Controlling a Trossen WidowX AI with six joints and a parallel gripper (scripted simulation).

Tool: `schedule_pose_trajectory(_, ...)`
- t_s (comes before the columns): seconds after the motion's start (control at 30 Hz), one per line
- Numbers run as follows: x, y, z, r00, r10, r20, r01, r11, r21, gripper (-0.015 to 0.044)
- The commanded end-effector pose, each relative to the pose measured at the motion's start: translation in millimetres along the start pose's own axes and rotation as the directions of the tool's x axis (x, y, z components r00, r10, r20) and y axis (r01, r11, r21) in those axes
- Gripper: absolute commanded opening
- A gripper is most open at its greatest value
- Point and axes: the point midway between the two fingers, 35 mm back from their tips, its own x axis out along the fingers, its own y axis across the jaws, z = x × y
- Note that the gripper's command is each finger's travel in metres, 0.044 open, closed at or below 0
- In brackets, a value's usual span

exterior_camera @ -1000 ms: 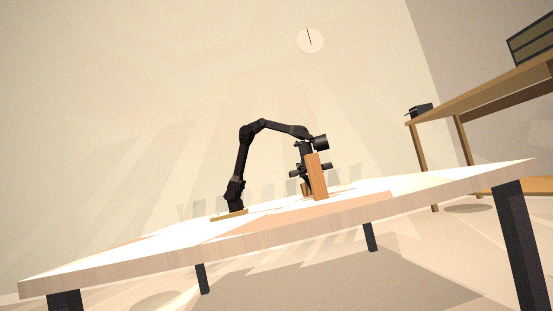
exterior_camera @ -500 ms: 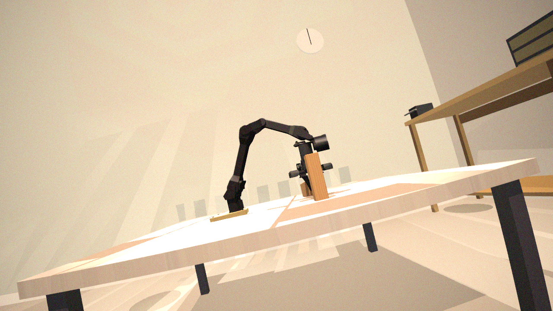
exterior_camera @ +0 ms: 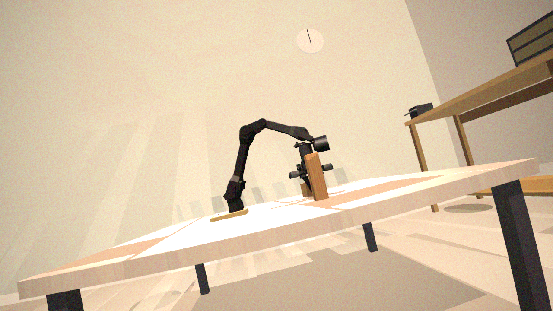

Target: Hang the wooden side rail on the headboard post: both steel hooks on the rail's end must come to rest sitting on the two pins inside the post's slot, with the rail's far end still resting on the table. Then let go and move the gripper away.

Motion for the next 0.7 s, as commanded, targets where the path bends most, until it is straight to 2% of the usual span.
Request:
schedule_pose_trajectory(0.0, -1.1, -0.9, -0.9, 1.000, -0.007, -0.007, 0.007, 1.000, 0.004, 0.0000)
schedule_pose_trajectory(0.67, 2.2, -0.9, -0.9, 1.000, -0.007, -0.007, 0.007, 1.000, 0.004, 0.0000)
